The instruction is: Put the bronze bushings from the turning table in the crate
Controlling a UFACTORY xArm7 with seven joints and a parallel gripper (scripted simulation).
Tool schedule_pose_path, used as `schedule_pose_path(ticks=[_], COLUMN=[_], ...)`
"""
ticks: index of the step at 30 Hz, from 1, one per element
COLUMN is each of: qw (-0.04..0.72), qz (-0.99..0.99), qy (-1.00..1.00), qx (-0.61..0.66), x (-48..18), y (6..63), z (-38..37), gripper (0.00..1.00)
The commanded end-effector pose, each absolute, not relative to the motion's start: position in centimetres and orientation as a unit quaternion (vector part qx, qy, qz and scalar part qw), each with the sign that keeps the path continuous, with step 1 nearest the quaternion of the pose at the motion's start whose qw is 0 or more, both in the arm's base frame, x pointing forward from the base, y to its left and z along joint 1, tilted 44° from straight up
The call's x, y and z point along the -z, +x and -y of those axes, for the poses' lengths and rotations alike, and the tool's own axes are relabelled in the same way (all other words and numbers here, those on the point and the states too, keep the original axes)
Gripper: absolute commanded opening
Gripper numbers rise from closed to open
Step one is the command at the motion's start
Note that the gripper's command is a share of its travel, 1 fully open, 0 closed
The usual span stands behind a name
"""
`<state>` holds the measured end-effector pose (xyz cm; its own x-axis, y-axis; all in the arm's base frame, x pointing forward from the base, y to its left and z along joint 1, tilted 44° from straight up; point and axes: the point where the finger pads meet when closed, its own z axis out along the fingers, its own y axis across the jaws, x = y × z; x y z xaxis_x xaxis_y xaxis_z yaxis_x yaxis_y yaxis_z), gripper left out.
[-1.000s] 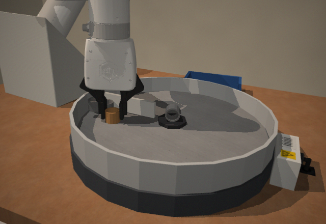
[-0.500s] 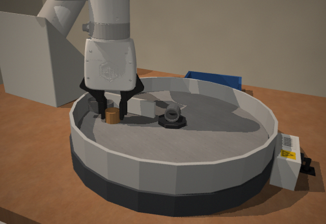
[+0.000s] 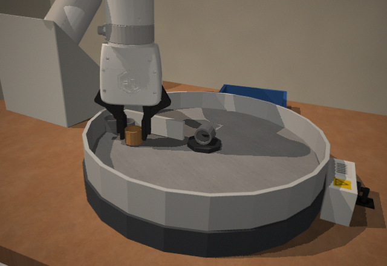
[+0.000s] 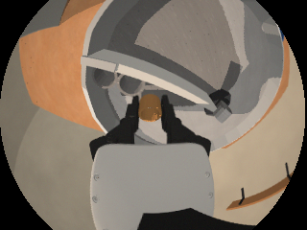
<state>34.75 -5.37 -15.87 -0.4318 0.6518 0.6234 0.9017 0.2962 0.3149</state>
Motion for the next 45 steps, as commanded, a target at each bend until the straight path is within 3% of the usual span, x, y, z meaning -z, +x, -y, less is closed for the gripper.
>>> schedule_pose_path(ticks=[1,33,45], qw=[0.190,0.190,0.181], qz=[0.782,0.782,0.797], qy=[-0.498,-0.498,-0.474], qx=[0.323,0.323,0.329], x=[15.0,11.0,6.4], y=[34.9,34.7,36.9], z=[6.4,10.3,5.5], gripper=[0.00,0.00,0.00])
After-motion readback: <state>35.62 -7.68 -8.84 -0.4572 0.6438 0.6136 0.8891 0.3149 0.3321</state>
